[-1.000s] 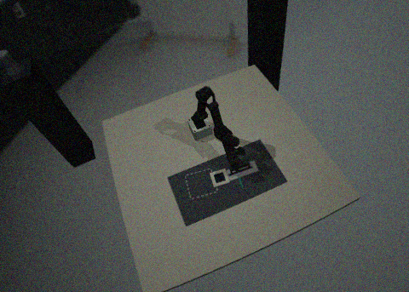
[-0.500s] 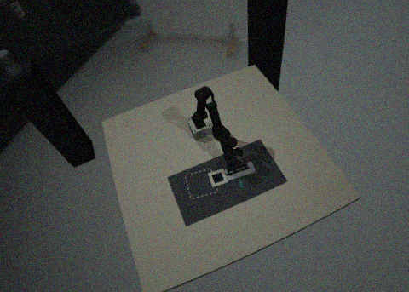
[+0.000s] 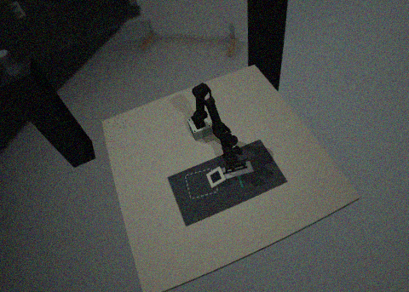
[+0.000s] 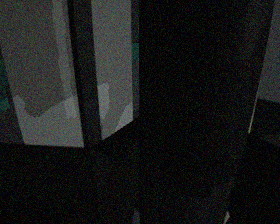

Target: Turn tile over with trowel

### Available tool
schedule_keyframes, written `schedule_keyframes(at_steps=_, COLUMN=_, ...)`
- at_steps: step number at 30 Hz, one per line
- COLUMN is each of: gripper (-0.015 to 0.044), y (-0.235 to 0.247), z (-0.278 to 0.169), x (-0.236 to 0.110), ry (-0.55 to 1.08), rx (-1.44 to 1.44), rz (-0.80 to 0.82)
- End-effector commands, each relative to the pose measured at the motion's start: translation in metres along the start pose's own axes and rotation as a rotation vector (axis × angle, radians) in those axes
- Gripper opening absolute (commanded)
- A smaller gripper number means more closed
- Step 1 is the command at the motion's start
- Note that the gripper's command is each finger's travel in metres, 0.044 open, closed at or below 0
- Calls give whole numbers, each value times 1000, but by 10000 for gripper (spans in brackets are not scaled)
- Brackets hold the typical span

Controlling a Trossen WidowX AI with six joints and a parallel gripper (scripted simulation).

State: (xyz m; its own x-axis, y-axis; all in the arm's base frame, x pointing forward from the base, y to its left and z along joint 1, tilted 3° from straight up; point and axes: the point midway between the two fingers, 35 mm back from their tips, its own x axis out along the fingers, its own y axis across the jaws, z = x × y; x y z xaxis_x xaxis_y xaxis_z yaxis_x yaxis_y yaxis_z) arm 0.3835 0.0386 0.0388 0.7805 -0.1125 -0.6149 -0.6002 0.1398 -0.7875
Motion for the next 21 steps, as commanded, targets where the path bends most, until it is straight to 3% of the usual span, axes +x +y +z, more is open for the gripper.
schedule_keyframes(at_steps=1, gripper=0, y=-15, z=-5, x=-7, ry=-1, rx=1, rz=-25)
schedule_keyframes(at_steps=21, gripper=0, y=-32, z=-45, x=-21, ry=2, rx=-2, rz=-25)
